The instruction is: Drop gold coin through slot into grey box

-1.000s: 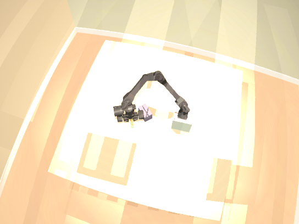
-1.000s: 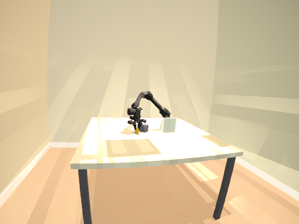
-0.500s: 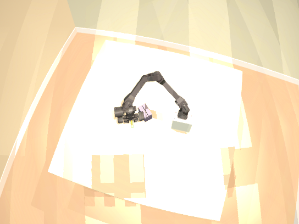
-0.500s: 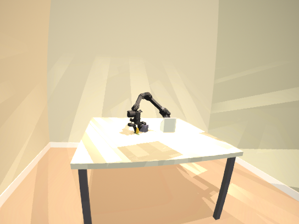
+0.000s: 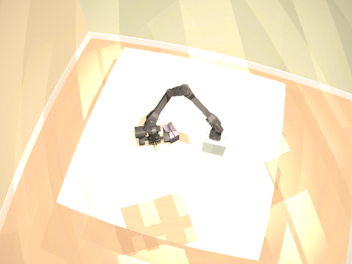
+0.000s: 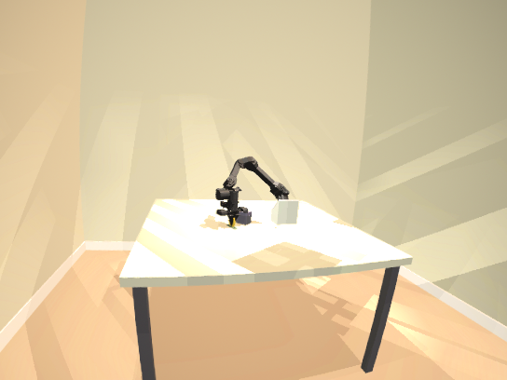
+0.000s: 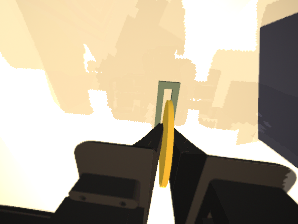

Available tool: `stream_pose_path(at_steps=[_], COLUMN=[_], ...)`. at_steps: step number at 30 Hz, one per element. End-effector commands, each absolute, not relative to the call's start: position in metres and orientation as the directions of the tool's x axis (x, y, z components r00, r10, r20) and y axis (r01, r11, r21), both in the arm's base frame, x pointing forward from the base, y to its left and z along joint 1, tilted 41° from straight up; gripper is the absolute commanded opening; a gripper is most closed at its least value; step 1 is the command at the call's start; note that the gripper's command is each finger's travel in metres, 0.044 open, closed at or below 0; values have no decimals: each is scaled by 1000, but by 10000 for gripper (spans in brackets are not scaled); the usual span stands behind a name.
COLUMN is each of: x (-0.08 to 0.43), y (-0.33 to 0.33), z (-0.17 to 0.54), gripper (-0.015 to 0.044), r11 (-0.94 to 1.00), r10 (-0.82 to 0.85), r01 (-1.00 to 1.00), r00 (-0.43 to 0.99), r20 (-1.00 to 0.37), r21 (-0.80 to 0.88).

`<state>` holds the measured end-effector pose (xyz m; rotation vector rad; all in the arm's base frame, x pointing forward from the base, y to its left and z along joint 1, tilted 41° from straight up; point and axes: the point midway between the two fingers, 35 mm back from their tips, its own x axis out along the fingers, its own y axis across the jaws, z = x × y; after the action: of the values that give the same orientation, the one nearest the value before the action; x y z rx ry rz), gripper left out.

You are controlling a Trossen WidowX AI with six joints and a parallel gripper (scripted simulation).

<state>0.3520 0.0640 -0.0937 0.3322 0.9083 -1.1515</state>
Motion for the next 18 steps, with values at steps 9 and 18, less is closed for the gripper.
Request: stream_pose_path(at_steps=[9, 18], x=[352, 351], y=[68, 82], z=[-89, -75], gripper=[0, 0], r11=[407, 408], r10=[-639, -638], r01=[889, 888], r00=[112, 113], r20=[-761, -762], r21=[-211, -210])
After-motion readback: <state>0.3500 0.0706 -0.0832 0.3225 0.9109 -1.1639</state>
